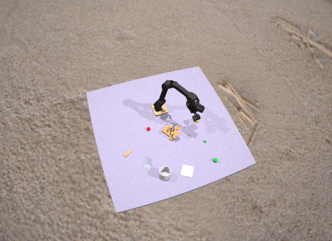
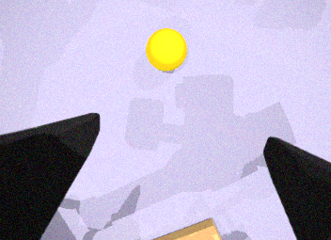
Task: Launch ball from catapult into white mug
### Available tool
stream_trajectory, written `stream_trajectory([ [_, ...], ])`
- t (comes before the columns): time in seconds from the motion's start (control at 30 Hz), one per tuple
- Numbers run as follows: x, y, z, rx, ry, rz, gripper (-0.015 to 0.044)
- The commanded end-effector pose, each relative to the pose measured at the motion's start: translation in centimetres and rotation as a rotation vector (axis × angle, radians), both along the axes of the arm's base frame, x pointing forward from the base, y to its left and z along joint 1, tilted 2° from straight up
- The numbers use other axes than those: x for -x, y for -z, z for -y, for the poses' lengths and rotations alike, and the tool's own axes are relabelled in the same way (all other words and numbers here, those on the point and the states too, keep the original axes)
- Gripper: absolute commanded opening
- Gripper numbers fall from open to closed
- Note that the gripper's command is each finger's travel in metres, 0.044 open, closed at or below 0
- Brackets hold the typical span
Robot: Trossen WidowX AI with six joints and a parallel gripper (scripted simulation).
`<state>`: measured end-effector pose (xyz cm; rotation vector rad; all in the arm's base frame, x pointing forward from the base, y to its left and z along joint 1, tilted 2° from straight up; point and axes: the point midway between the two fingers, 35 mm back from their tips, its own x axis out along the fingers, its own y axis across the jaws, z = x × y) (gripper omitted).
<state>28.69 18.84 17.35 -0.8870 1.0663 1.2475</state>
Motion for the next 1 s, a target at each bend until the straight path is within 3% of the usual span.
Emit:
stream_trajectory([
  [0.0,-0.5,0.2,1.4,0.015,0.071,-0.005,0.044],
  [0.97,-4.7,0.0,11.5,0.037,0.53,0.035,0.044],
])
